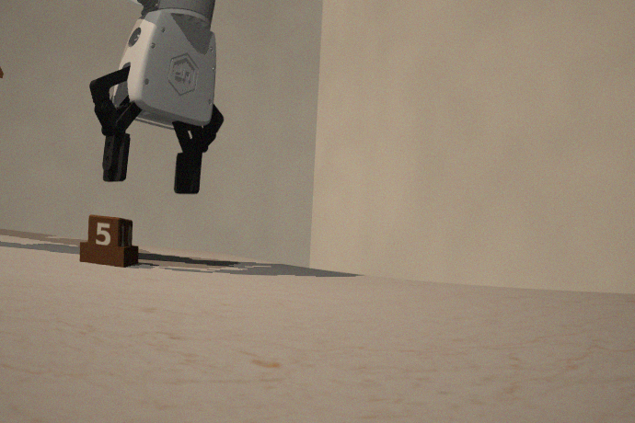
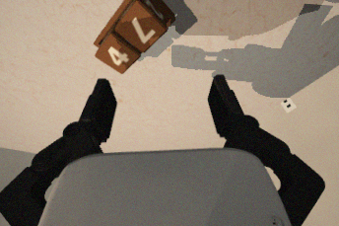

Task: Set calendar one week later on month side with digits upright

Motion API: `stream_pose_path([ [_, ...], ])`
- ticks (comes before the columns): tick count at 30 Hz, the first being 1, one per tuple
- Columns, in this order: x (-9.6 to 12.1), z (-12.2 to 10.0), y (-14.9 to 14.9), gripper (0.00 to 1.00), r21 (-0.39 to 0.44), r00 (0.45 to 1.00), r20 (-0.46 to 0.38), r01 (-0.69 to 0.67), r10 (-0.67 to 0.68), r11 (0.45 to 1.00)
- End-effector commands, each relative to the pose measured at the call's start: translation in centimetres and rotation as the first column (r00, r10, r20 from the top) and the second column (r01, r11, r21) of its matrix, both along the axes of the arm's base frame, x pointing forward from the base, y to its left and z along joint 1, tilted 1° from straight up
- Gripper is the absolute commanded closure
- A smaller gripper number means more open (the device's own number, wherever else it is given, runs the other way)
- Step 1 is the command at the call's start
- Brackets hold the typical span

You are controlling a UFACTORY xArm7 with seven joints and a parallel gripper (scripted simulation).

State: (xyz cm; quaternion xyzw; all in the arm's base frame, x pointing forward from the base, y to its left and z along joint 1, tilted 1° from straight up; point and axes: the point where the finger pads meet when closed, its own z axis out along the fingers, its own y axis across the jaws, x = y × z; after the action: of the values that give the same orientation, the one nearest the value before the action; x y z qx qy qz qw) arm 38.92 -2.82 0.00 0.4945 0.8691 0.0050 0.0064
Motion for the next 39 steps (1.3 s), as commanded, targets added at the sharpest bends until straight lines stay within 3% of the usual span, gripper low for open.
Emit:
stream_pose_path([
  [1, 0.1, 0.1, 0.0, 0.00, 0.000, 1.000, 0.004, 0.002, -0.002, 1.000],
  [8, 0.2, 0.0, -0.4, 0.00, 0.004, 0.974, 0.003, 0.227, -0.227, 0.974],
  [16, 0.3, 0.0, -0.9, 0.00, 0.005, 0.963, 0.002, 0.271, -0.271, 0.963],
  [24, 0.4, -0.1, -1.4, 0.00, 0.009, 0.866, 0.000, 0.499, -0.499, 0.866],
  [30, 0.4, -0.2, -1.9, 0.00, 0.009, 0.860, 0.000, 0.511, -0.511, 0.860],
  [35, 0.5, -0.2, -2.2, 0.00, 0.012, 0.749, -0.003, 0.663, -0.663, 0.748],
  [39, 0.6, -0.3, -2.7, 0.00, 0.013, 0.707, -0.003, 0.707, -0.707, 0.707],
])
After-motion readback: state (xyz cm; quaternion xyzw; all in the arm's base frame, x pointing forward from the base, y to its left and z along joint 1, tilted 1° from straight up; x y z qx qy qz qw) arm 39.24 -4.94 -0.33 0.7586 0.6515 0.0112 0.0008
